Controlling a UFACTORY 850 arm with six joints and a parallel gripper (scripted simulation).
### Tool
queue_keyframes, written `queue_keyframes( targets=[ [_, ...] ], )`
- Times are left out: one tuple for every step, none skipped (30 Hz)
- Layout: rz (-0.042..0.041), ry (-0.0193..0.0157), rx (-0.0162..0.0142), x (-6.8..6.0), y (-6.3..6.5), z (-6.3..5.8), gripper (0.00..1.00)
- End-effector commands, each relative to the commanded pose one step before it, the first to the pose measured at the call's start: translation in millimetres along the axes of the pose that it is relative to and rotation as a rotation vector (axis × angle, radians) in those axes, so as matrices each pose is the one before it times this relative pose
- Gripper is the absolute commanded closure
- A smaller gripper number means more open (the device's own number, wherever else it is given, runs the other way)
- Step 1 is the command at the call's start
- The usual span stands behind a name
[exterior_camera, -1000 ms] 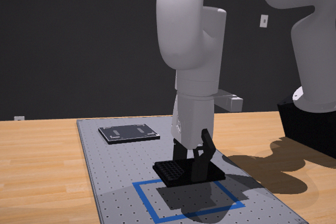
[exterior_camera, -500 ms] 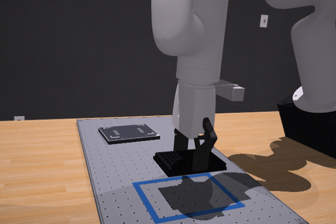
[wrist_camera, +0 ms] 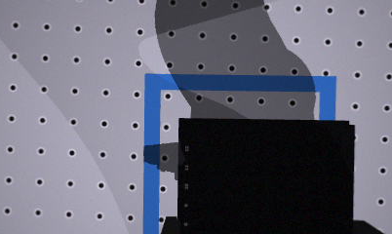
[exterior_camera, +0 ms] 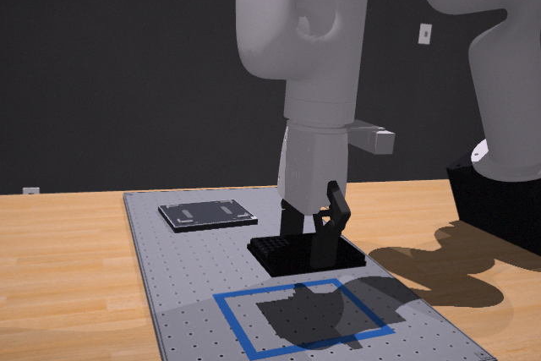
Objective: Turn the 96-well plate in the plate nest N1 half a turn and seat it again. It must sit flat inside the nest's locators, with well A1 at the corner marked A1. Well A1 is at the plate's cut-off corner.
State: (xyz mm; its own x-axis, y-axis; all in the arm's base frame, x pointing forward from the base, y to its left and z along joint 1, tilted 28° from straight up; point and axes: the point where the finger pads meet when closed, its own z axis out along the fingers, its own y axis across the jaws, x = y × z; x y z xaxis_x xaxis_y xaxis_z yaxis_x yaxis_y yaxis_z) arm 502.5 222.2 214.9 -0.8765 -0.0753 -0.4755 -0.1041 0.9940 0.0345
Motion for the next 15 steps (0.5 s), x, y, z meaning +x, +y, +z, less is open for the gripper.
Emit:
queue_keyframes(
  targets=[
    [-0.00024,0.00353,0.00143,-0.83,0.27,-0.62,1.00],
    [0.00000,0.00001,0.00000,-0.01,0.00,-0.01,1.00],
    [0.03333,0.00000,0.00001,-0.22,-3.33,-0.11,1.00],
    [0.03333,0.00009,0.00004,-0.45,-3.29,-0.23,1.00],
    [0.03333,-0.00001,0.00001,-0.44,-3.31,-0.10,1.00],
    [0.03333,-0.00001,0.00001,-0.55,-3.29,-0.10,1.00],
    [0.03333,0.00000,0.00001,-0.67,-3.27,-0.11,1.00],
    [0.03333,0.00000,0.00001,-0.78,-3.24,-0.11,1.00],
    [0.00000,0.00000,0.00000,0.00,0.00,0.00,1.00],
    [0.00000,0.00000,0.00000,0.00,0.00,0.00,1.00],
    [0.03333,0.00000,0.00001,-0.88,-3.22,-0.11,1.00],
    [0.03333,0.00000,0.00001,-0.99,-3.18,-0.11,1.00],
    [0.03333,0.00000,0.00001,-1.10,-3.15,-0.11,1.00],
    [0.03333,0.00000,0.00001,-1.20,-3.11,-0.11,1.00],
    [0.03333,-0.00001,0.00000,-1.29,-3.08,-0.09,1.00]
  ],
)
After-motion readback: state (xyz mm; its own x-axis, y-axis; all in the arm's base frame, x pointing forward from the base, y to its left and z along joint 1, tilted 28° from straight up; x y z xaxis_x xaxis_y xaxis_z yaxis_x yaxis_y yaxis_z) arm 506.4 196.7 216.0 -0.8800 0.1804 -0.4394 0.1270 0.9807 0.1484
